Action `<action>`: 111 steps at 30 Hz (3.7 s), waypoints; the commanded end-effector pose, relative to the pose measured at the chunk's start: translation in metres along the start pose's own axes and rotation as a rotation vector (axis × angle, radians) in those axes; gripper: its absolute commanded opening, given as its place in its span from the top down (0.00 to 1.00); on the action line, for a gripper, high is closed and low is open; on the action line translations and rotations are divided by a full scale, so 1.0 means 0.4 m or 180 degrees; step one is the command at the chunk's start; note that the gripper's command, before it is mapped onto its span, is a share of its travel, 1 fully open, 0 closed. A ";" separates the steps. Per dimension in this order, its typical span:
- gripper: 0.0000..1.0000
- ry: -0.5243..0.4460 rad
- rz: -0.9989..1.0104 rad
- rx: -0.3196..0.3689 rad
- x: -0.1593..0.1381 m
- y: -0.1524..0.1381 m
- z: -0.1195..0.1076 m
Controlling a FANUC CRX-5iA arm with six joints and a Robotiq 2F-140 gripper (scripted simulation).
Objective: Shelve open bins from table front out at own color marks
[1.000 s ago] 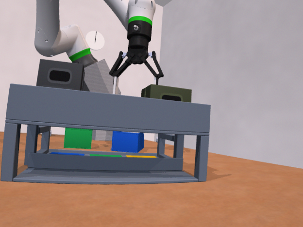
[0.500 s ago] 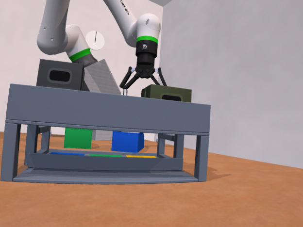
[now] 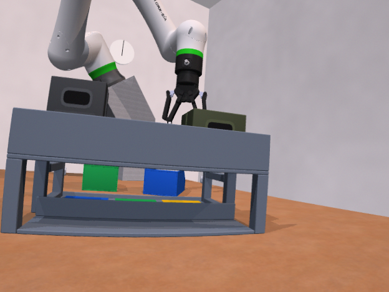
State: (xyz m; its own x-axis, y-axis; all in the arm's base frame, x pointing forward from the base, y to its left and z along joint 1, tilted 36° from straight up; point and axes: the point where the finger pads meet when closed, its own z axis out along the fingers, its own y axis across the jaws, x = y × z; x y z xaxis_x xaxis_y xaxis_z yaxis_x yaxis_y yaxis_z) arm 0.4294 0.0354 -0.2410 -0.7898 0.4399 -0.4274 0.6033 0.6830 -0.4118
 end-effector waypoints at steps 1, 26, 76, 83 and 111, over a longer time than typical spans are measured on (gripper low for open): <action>1.00 0.0000 0.0000 -0.0001 0.000 0.000 0.000; 1.00 0.0000 0.0000 -0.0001 0.000 0.000 0.000; 0.85 0.0000 0.0000 -0.0001 0.000 0.000 0.000; 0.85 -0.0002 0.0001 -0.0004 0.000 0.001 0.009; 0.85 -0.0003 0.0001 -0.0005 0.000 0.005 0.118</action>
State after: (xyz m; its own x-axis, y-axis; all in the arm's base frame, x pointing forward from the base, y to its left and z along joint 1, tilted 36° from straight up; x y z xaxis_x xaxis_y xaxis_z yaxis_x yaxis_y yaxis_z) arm 0.4354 0.0106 -0.2778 -0.7899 0.4399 -0.4274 0.6031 0.6834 -0.4113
